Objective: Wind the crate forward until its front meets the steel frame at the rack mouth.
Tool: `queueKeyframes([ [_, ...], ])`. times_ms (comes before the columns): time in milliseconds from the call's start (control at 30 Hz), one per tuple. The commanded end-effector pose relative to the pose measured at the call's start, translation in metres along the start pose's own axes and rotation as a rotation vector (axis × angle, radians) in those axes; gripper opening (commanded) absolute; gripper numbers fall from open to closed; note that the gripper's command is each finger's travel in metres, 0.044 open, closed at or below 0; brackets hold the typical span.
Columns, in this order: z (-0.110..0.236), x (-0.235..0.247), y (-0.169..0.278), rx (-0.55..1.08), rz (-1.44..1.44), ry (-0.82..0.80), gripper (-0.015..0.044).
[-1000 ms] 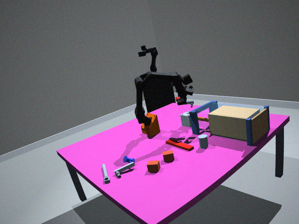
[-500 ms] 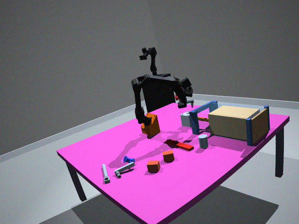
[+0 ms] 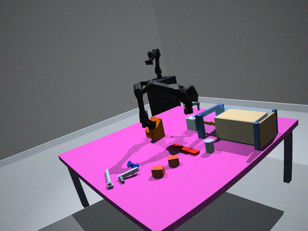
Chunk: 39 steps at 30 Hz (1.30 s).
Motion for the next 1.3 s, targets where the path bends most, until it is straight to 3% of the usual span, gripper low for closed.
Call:
queueKeyframes([
  [0, 0.000, -0.003, 0.001, 0.004, 0.003, -0.063, 0.0000],
  [1033, -0.009, -0.029, 0.001, 0.011, 0.003, -0.581, 0.0000],
  [1267, -0.009, -0.029, 0.001, 0.011, 0.003, -0.592, 0.0000],
])
Point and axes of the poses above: the point midway between the two fingers, 35 mm back from their tips, its own z axis back along the fingers, its own x axis across the jaws, y = z × x, the point moved 5 cm from there along z, back along the fingers, and after that the axes turned 10 degrees about -z, right-handed, at the moved point
